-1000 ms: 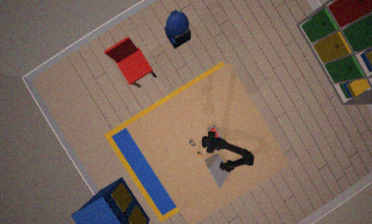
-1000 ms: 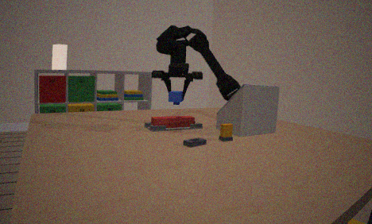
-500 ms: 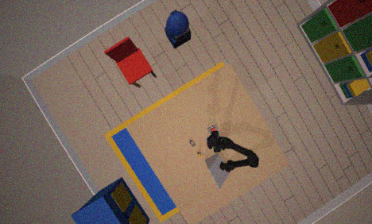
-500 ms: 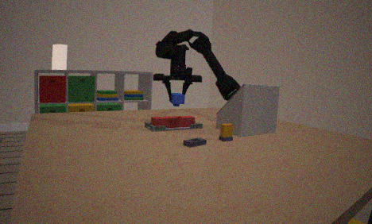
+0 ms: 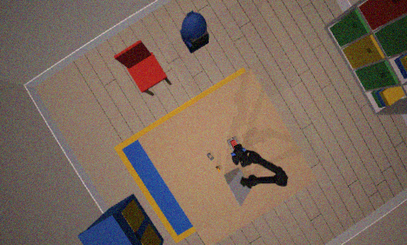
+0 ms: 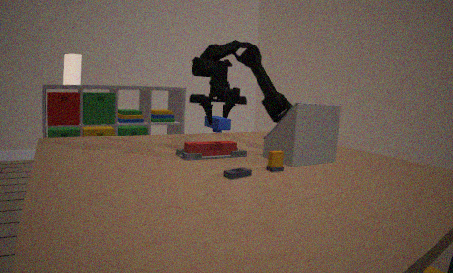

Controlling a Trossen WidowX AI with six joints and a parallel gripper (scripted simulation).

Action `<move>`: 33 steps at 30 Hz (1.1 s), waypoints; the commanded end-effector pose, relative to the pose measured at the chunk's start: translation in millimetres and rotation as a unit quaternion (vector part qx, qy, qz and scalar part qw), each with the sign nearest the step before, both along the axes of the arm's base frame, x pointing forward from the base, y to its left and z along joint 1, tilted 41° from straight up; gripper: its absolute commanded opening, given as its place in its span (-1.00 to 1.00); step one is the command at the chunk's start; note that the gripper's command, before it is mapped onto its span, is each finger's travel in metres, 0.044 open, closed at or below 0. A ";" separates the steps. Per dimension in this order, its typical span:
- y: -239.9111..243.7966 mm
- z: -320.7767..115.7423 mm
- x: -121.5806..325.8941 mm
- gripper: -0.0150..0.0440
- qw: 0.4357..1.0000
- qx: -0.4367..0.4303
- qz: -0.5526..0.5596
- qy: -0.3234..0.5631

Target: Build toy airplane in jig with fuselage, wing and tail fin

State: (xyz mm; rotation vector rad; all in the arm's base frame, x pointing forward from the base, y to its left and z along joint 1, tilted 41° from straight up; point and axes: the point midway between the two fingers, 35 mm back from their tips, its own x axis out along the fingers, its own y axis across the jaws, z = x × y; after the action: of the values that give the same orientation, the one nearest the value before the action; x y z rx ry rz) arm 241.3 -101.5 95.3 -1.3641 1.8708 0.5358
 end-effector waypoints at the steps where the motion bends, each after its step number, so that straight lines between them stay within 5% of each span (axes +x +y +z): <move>1: -7.5 3.2 -12.5 -0.49 0.999 0.001 0.027 0.022; 3: -8.5 3.5 -14.2 -0.49 0.999 0.001 0.031 0.026; 11: -8.5 3.4 -14.2 0.17 0.999 0.001 0.031 0.026; 33: -10.0 3.4 -14.1 0.17 0.999 0.001 0.031 0.026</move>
State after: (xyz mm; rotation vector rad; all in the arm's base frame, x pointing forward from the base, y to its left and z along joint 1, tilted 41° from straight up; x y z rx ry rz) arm 226.9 -109.9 98.3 -1.4161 1.8731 0.6111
